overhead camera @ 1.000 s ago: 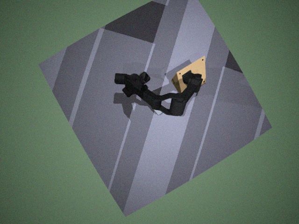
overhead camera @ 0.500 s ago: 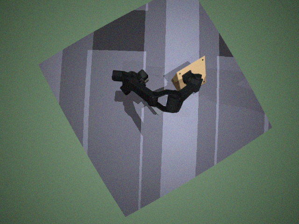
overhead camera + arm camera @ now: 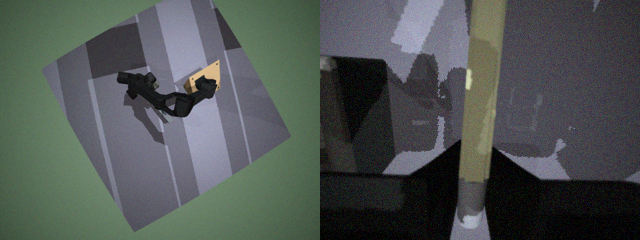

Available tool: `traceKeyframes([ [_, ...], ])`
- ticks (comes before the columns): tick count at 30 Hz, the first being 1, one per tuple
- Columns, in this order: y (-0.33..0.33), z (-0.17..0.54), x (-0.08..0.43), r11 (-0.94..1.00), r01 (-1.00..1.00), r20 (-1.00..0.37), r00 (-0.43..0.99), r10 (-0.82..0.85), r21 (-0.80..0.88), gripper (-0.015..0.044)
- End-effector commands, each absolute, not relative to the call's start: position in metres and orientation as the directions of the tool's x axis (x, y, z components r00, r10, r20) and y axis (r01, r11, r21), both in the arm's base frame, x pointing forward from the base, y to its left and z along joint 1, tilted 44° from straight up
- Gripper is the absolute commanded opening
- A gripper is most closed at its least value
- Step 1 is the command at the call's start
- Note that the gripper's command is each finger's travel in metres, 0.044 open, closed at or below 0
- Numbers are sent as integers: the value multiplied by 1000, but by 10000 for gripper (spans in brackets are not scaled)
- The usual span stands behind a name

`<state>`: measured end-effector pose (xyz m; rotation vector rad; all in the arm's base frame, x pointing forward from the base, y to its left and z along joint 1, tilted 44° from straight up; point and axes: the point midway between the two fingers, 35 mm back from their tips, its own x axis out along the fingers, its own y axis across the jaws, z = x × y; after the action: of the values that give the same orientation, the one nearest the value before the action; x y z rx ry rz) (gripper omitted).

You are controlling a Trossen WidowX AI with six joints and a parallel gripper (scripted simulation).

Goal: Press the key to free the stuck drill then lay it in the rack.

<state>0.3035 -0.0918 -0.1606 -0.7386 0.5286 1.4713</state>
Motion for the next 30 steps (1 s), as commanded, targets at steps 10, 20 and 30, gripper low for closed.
traceKeyframes([
  [10,-107,-175,307,-54,-991,-727,55,685,-126,0],
  [20,-110,-172,305,-54,-991,-727,55,685,-126,0],
  [30,-113,-167,304,-54,-991,-727,55,684,-126,0],
])
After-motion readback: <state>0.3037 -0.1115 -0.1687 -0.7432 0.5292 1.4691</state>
